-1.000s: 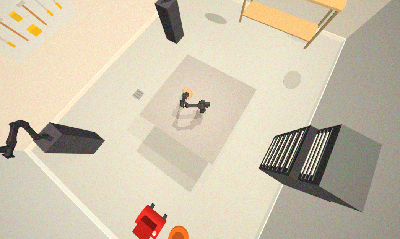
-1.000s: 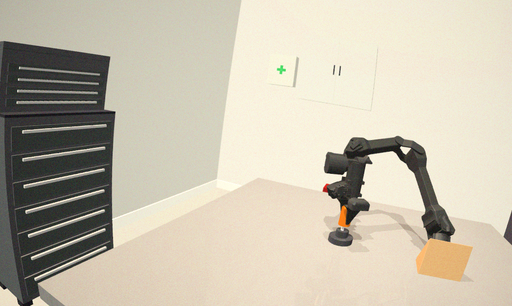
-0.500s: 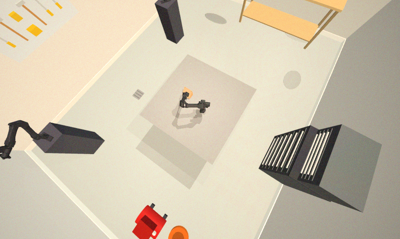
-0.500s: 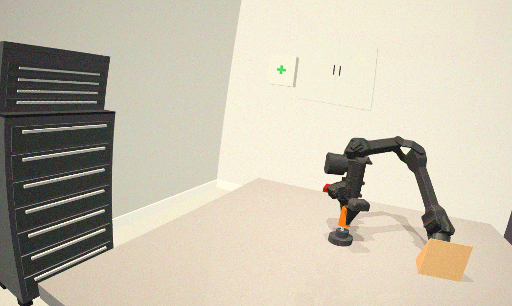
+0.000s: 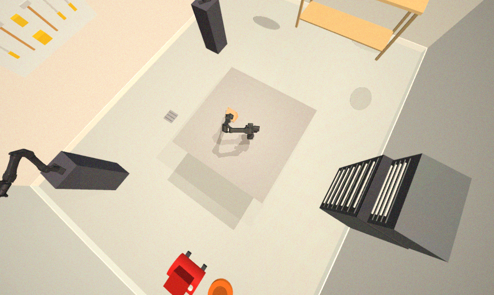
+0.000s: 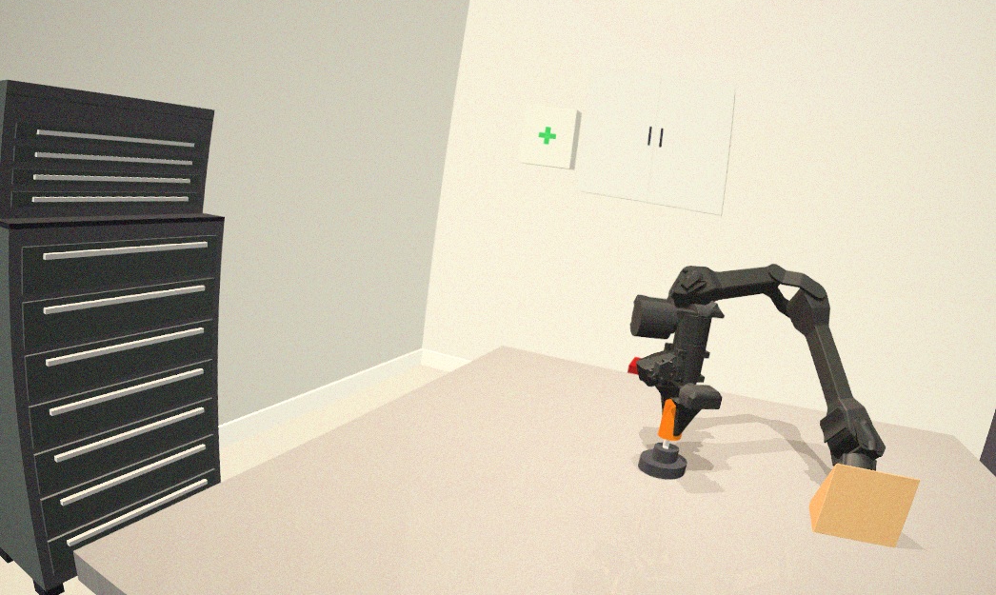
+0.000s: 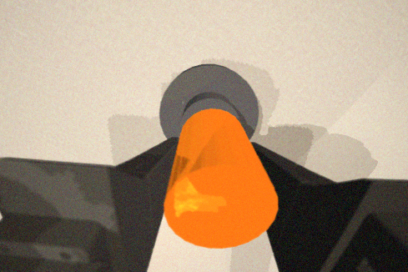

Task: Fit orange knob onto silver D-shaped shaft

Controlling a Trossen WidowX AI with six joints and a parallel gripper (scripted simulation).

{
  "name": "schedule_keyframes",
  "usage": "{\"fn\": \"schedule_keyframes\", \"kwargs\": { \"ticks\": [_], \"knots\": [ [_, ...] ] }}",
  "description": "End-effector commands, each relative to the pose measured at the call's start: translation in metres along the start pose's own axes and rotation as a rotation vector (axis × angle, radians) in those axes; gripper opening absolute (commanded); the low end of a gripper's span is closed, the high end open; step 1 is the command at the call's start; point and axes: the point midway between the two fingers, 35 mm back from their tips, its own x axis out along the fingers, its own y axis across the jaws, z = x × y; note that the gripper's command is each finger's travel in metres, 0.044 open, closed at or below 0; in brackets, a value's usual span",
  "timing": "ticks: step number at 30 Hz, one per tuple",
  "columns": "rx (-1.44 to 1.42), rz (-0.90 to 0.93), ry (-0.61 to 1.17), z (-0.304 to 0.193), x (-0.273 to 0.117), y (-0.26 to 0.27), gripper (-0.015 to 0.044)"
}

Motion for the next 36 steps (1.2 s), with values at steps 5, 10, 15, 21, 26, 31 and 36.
{"fn": "schedule_keyframes", "kwargs": {
  "ticks": [5, 10, 15, 21, 26, 31, 36],
  "knots": [
    [-0.16, -0.004, -0.002, 0.0007, 0.0008, -0.0018, 0.0],
    [-0.16, -0.004, -0.002, 0.0001, 0.0018, -0.0009, 0.0],
    [-0.16, -0.004, -0.002, -0.001, 0.0017, 0.0003, 0.0],
    [-0.16, -0.004, -0.002, -0.0008, 0.0033, 0.0, 0.0],
    [-0.16, -0.004, -0.002, -0.0002, 0.003, -0.0006, 0.0],
    [-0.16, -0.004, -0.002, 0.0, 0.0034, -0.0007, 0.0],
    [-0.16, -0.004, -0.002, 0.0007, -0.0009, -0.0019, 0.0]
  ]
}}
